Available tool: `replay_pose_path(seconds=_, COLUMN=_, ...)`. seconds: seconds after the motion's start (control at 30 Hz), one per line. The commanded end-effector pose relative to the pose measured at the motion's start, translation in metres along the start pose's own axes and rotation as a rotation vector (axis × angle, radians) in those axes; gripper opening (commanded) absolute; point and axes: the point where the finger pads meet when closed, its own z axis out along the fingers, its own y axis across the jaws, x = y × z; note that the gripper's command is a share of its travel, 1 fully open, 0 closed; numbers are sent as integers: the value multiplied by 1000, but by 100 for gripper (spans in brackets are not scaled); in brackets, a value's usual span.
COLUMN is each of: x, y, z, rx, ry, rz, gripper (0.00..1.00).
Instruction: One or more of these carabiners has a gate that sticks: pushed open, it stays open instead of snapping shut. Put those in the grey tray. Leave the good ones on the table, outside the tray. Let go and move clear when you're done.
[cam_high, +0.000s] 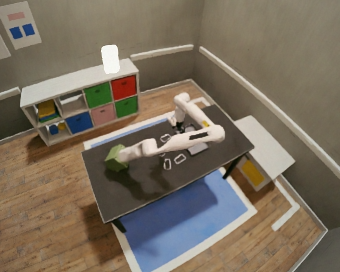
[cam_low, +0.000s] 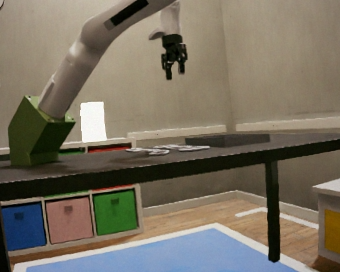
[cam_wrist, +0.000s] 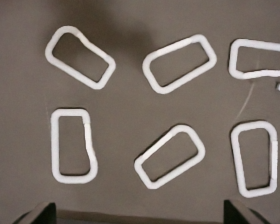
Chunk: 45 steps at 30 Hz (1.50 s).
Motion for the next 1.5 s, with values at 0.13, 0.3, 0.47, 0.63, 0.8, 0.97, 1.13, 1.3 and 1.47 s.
replay_pose_path(seconds=0.13, x=2, y=-32, z=50, rx=0, ry=-1, rz=0, gripper=100)
replay_pose_path(seconds=0.3, x=2, y=-32, z=50, rx=0, ry=-1, rz=0, gripper=100)
replay_pose_path(seconds=0.47, x=2, y=-32, z=50, rx=0, ry=-1, rz=0, gripper=100)
replay_pose_path(seconds=0.63, x=3, y=-63, z=98, rx=5, ry=-5, rz=2, gripper=100)
replay_pose_path(seconds=0.8, x=3, y=-63, z=98, rx=5, ry=-5, rz=2, gripper=100)
replay_pose_path(seconds=0.97, x=3, y=-63, z=98, rx=5, ry=-5, rz=2, gripper=100)
replay_pose_path(seconds=1.13, x=3, y=-63, z=98, rx=5, ry=-5, rz=2, gripper=100)
replay_pose_path(seconds=1.3, x=5, y=-90, z=142, rx=-10, ry=0, rz=8, gripper=100)
replay_pose_path(seconds=1.47, x=5, y=-90, z=142, rx=-10, ry=0, rz=8, gripper=100)
